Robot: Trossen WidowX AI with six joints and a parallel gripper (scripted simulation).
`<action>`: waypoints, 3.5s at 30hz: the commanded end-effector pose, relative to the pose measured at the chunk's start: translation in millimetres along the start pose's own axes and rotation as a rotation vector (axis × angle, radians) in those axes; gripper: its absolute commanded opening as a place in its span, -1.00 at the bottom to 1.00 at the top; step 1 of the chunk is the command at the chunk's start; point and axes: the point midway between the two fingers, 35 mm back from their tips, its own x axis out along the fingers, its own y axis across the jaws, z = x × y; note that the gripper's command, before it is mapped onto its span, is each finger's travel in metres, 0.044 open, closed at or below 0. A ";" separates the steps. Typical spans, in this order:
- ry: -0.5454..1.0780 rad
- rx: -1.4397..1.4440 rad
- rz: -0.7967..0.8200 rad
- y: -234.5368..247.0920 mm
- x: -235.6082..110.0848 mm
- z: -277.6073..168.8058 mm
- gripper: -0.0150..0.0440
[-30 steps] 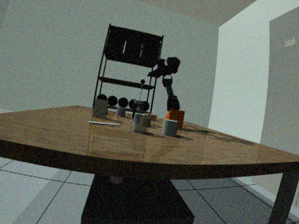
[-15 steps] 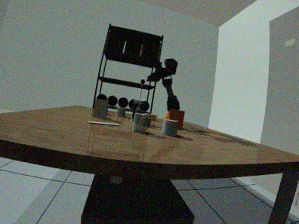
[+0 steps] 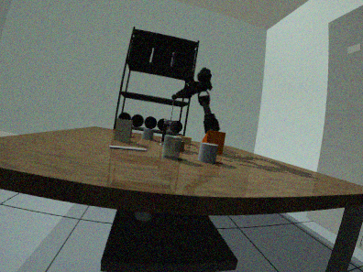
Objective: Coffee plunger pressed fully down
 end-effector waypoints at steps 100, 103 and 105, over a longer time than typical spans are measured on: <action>-0.010 -0.018 -0.023 1.1 81.3 -82.3 -0.06; -0.011 -0.018 -0.023 1.0 82.6 -81.0 -0.06; -0.011 -0.018 -0.023 1.0 83.3 -80.1 -0.06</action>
